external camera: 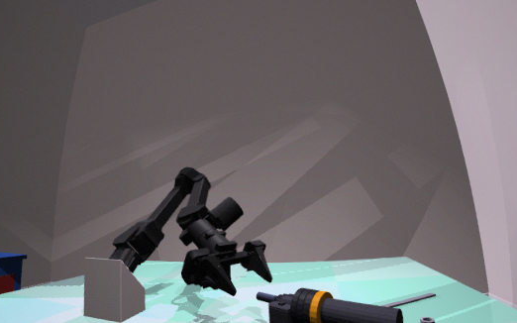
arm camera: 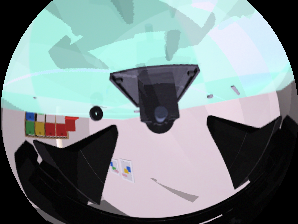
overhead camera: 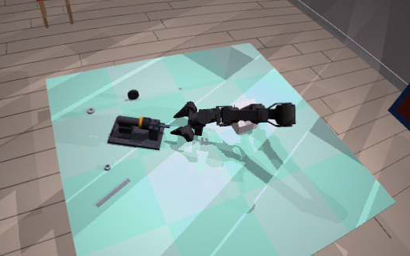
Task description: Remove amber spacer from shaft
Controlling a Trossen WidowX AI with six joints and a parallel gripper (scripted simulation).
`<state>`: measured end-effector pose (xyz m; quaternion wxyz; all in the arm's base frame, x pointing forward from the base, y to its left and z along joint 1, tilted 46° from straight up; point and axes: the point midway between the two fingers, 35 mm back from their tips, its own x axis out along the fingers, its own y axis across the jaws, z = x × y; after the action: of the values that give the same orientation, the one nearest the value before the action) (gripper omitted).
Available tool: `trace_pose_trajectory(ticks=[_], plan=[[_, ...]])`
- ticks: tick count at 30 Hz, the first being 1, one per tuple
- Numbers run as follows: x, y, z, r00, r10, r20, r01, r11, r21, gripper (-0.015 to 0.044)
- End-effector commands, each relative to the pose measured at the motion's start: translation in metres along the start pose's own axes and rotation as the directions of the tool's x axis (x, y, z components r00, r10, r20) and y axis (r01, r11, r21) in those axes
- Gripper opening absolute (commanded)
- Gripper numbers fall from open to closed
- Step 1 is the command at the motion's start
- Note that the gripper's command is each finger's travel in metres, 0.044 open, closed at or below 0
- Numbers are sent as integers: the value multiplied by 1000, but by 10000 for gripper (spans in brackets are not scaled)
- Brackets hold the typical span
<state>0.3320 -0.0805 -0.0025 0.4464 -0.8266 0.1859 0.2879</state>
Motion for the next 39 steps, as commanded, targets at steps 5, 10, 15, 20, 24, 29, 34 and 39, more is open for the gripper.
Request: trace_pose_trajectory(ticks=[5,10,15,20,24,29,34,39], plan=[[0,1,1,1000,2,3,-2,1000,-4,440],[0,1,1,1000,2,3,-2,1000,-4,440],[3,0,1,1000,1,3,-1,1000,-4,440],[11,0,0,1000,1,3,-1,1000,-4,440],[17,0,0,1000,1,3,-1,1000,-4,440],[25,0,1,1000,1,3,-1,1000,-4,440],[33,0,1,1000,0,2,0,1000,-4,440],[40,1,2,1000,0,2,0,1000,-4,440]])
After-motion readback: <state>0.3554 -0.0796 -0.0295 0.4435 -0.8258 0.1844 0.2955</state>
